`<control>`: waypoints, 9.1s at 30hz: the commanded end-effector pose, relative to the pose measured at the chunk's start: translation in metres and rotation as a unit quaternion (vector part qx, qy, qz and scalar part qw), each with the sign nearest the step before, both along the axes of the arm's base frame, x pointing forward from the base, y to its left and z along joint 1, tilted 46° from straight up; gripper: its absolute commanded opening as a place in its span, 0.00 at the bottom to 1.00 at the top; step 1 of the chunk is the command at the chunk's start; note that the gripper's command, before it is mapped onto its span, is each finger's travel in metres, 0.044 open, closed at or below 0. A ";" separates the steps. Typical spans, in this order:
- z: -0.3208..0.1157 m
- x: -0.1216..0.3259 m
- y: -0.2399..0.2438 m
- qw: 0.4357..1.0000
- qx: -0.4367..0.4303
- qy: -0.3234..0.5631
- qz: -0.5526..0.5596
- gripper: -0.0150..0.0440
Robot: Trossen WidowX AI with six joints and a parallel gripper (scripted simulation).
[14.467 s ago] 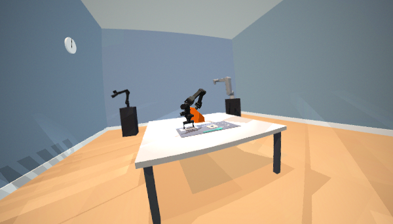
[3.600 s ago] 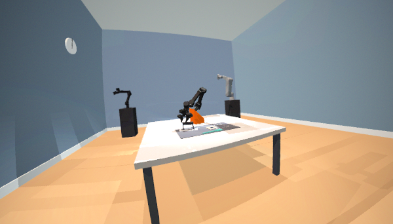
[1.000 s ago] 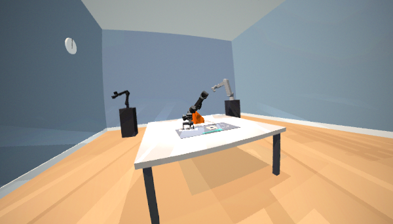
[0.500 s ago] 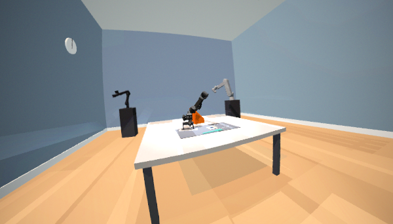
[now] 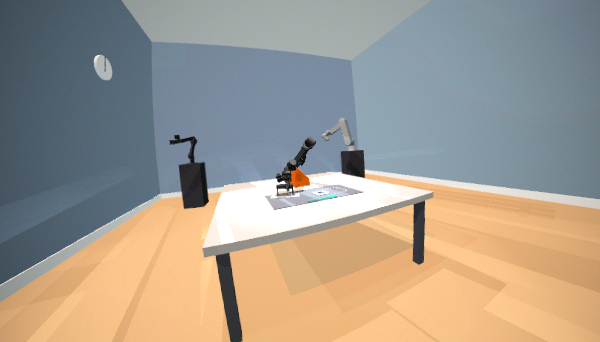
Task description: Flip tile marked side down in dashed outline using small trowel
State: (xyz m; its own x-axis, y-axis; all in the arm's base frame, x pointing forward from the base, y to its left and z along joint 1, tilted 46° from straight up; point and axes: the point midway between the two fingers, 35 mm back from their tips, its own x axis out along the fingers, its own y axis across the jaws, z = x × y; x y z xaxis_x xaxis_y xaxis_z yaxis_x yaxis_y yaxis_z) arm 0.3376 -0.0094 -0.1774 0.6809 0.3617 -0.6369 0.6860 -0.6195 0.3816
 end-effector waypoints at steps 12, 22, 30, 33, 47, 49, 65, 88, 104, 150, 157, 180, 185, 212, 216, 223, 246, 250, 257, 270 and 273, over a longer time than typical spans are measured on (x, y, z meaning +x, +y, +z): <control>0.031 0.006 -0.032 1.000 -0.003 -0.003 0.001 0.25; 0.047 0.019 -0.035 0.999 -0.009 -0.025 0.023 0.25; 0.067 0.057 -0.005 0.991 -0.025 -0.095 0.095 0.25; 0.076 0.071 0.009 0.984 -0.028 -0.124 0.122 0.25; 0.089 0.094 0.039 0.969 -0.033 -0.176 0.172 0.25; 0.087 0.094 0.042 0.969 -0.033 -0.176 0.172 0.25; 0.070 0.090 0.062 0.969 -0.032 -0.175 0.172 0.25; 0.085 0.084 0.084 0.969 -0.032 -0.175 0.172 0.25; 0.099 0.079 0.097 0.969 -0.026 -0.175 0.171 0.25; 0.148 0.077 0.083 0.970 0.021 -0.173 0.168 0.25; 0.156 0.076 0.086 0.970 0.021 -0.173 0.168 0.25; 0.179 0.069 0.107 0.970 0.022 -0.172 0.168 0.25; 0.182 0.067 0.113 0.970 0.022 -0.172 0.168 0.25; 0.162 0.083 0.052 0.970 0.019 -0.173 0.168 0.25; 0.162 0.083 0.052 0.970 0.019 -0.173 0.168 0.25; 0.162 0.083 0.052 0.970 0.019 -0.173 0.168 0.25; 0.161 0.082 0.052 0.971 0.022 -0.171 0.168 0.25; 0.160 0.082 0.052 0.971 0.022 -0.168 0.166 0.25; 0.120 0.085 0.026 0.991 0.018 -0.093 0.090 0.25; 0.038 0.069 -0.026 0.996 -0.003 0.059 -0.064 0.25; 0.020 0.062 -0.038 0.991 -0.011 0.093 -0.098 0.25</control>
